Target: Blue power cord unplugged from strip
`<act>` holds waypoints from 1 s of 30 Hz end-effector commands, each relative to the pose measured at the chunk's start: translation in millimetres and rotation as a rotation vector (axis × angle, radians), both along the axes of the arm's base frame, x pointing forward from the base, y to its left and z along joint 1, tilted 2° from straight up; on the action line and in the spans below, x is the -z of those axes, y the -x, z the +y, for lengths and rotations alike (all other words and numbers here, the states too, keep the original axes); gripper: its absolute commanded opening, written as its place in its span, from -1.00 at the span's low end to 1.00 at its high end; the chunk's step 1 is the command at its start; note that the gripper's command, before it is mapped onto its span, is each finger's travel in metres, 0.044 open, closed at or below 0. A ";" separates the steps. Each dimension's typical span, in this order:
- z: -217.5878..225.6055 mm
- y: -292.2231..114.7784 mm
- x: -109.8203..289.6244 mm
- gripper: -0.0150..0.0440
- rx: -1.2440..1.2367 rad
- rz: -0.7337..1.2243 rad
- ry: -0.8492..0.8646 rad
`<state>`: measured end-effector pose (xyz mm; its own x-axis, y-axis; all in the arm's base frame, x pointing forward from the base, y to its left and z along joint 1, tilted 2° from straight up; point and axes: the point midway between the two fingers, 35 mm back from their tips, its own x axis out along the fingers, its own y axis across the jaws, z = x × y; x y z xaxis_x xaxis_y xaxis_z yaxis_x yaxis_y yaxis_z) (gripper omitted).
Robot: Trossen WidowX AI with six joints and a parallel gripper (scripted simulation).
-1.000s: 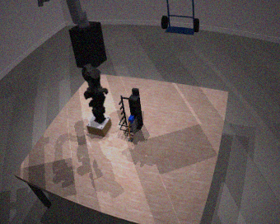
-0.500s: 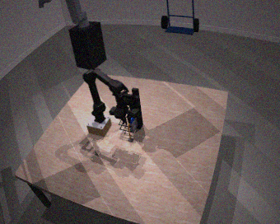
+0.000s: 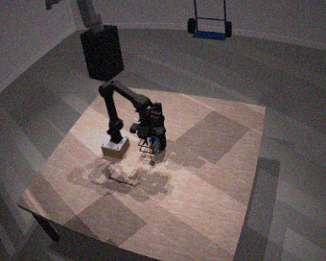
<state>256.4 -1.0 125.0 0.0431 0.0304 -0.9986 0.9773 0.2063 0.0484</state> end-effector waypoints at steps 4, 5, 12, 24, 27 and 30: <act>11.4 2.7 1.5 0.05 0.001 0.010 -0.006; 13.0 3.0 1.4 0.05 0.001 0.010 -0.006; 24.1 5.7 1.1 0.05 0.001 0.010 -0.007; 35.8 9.1 2.3 0.05 0.000 0.011 -0.008; 35.9 8.9 5.7 0.05 0.000 0.011 -0.008; 36.1 8.8 10.5 0.05 0.000 0.011 -0.008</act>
